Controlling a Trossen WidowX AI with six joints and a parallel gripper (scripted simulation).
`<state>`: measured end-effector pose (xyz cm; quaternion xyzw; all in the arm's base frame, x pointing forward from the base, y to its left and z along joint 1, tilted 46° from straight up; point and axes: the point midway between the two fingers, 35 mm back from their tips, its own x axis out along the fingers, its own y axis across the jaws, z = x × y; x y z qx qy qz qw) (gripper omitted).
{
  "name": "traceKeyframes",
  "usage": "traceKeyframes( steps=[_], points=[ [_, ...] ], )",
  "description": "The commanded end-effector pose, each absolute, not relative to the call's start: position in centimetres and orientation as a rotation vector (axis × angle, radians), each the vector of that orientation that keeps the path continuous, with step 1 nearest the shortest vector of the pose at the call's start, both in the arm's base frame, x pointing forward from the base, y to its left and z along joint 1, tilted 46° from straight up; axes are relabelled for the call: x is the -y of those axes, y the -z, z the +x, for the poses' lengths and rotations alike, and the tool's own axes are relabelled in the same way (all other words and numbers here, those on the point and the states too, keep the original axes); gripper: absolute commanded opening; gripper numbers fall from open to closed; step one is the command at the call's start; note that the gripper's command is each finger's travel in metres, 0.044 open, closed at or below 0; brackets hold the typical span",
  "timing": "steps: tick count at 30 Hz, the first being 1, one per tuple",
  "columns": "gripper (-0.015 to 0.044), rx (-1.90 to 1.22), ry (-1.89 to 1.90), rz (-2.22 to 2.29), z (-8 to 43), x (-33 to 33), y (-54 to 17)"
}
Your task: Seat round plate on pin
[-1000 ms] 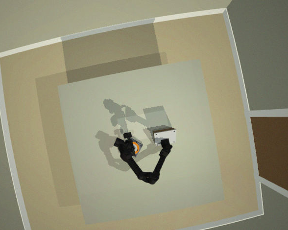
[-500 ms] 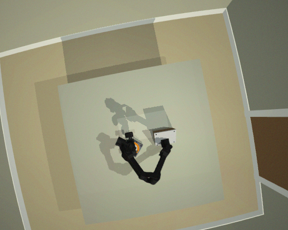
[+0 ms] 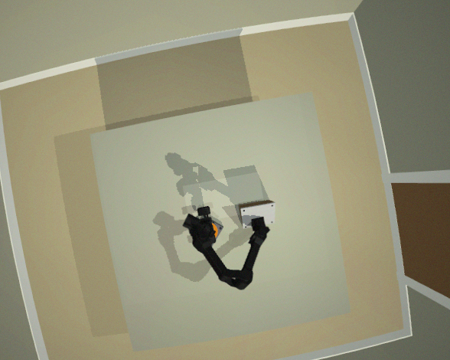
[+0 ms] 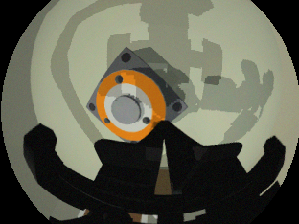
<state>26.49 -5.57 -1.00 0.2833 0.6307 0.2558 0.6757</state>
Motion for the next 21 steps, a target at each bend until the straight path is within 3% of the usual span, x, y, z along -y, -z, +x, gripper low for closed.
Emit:
traceKeyframes(
  steps=[1, 21],
  points=[
    [0.0, -1.436, -0.579, 0.639, 25.7, 5.29, 1.14],
    [0.0, -1.436, -0.579, 0.639, 25.0, 5.34, 0.62]
  ],
)
